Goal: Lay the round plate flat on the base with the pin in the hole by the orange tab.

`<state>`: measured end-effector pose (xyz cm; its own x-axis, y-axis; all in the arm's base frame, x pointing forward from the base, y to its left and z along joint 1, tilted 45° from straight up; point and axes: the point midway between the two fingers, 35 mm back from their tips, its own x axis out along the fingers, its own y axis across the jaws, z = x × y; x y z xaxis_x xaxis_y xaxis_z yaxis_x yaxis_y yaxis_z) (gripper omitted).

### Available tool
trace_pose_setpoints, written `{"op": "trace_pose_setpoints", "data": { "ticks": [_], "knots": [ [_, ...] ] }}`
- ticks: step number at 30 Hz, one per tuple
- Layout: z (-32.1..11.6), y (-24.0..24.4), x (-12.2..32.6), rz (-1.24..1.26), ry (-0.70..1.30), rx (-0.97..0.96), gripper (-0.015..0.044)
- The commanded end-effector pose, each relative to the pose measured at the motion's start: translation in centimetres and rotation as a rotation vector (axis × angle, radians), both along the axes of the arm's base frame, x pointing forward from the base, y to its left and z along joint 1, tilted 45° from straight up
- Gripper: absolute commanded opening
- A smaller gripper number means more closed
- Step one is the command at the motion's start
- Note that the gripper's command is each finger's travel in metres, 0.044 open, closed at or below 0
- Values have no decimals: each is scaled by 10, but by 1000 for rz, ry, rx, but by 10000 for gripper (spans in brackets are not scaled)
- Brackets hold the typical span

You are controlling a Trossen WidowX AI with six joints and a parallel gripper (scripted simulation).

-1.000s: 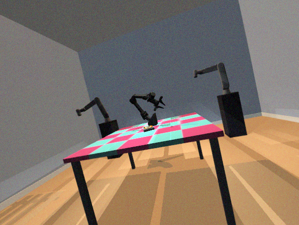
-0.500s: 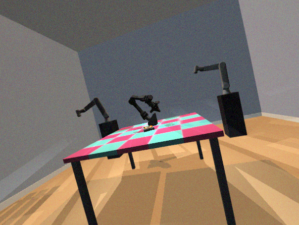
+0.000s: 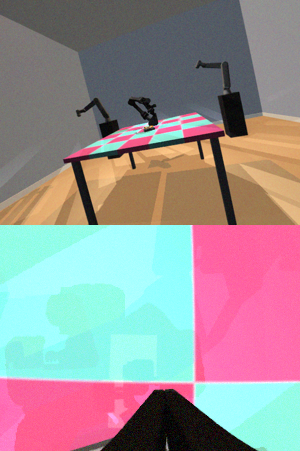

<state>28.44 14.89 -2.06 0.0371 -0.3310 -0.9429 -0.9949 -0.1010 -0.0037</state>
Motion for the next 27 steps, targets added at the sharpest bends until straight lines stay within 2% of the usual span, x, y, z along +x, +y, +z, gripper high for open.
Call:
{"op": "trace_pose_setpoints", "data": {
  "ticks": [1, 14, 27],
  "knots": [
    [29, -65, 24, -734, -360, -167, 0],
    [60, -125, 33, -1359, -807, -285, 0],
    [62, -130, 35, -1416, -858, -293, 0]
  ]
}}
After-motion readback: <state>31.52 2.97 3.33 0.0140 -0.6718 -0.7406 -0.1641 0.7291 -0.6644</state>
